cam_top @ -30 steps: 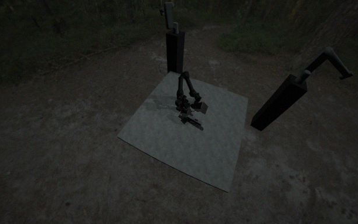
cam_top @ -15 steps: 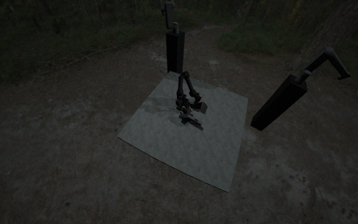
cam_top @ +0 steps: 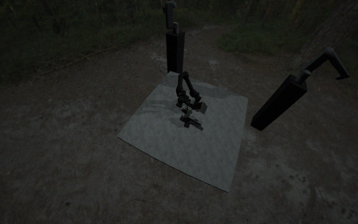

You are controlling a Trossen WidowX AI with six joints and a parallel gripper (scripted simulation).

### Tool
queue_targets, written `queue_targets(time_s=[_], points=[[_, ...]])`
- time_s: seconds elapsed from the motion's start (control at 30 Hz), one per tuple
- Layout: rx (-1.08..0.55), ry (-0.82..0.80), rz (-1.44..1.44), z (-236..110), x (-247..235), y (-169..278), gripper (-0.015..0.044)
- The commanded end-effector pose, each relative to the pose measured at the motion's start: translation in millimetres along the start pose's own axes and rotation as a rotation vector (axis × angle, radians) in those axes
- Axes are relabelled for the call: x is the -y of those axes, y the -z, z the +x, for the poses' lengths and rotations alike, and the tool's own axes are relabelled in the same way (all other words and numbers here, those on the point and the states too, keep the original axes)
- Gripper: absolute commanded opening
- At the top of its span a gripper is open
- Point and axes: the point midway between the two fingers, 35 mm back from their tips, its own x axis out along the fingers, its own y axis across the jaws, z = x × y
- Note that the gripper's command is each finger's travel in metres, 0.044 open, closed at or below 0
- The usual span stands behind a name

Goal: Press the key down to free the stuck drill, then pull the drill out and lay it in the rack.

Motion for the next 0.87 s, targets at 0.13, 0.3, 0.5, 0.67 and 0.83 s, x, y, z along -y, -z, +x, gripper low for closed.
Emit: queue_targets(time_s=[0.13, 0.3, 0.5, 0.67, 0.83], points=[[0.121, 0.123, 0.089, -19.7, 28.4, -19.8, 0.0440], [0.281, 0.242, 0.260, -48.1, 63.6, -44.4, 0.0440], [0.499, 0.375, 0.424, -95.6, 96.2, -73.8, 0.0440], [0.653, 0.424, 0.517, -128.2, 113.7, -90.1, 0.0440], [0.972, 0.464, 0.664, -197.4, 136.8, -116.8, 0.0440]])
